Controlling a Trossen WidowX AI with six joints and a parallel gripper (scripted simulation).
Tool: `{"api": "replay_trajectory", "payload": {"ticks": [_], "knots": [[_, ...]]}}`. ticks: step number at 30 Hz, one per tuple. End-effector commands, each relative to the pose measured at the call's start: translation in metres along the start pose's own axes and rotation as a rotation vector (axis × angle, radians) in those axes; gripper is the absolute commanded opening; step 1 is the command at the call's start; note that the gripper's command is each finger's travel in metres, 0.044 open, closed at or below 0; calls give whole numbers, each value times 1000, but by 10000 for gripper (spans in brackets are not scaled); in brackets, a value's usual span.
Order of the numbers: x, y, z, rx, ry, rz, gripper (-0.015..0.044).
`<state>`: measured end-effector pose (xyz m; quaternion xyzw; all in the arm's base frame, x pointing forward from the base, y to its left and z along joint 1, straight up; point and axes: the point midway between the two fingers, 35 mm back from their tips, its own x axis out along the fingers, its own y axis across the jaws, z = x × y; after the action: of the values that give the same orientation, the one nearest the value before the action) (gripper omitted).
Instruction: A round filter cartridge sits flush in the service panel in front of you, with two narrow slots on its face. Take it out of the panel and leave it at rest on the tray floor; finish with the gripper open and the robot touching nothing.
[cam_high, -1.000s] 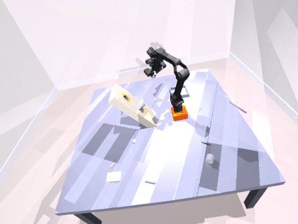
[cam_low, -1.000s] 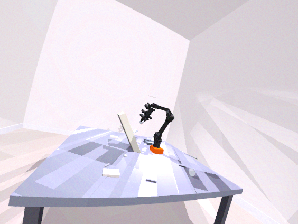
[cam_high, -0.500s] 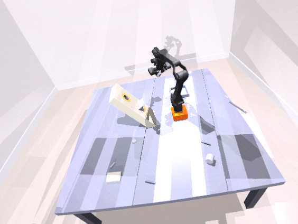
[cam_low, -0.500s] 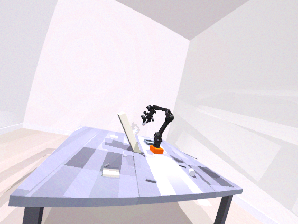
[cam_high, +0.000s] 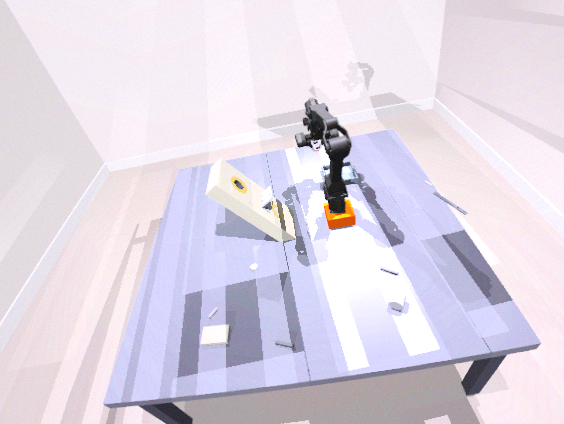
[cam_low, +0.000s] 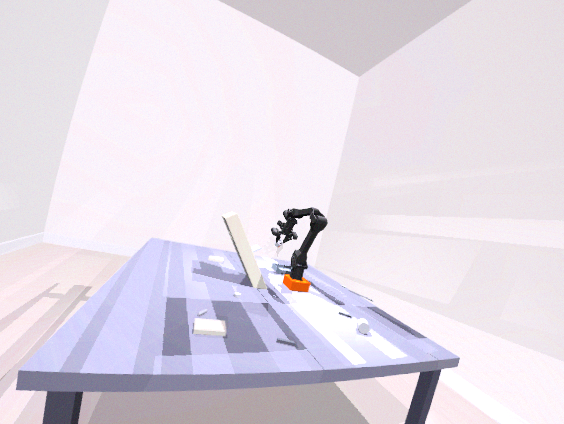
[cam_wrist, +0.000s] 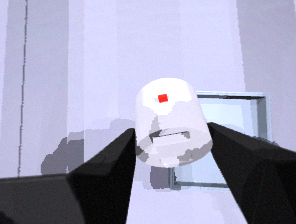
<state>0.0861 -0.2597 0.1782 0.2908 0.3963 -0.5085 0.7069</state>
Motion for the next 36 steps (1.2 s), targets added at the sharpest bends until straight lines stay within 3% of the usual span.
{"api": "replay_trajectory", "payload": {"ticks": [1, 16, 21, 36], "knots": [[12, -20, -8, 65, -7, -40, 0], [50, -85, -54, 278, -7, -167, 0], [53, -86, -55, 280, -7, -169, 0], [113, -86, -90, 280, -6, -169, 0]]}}
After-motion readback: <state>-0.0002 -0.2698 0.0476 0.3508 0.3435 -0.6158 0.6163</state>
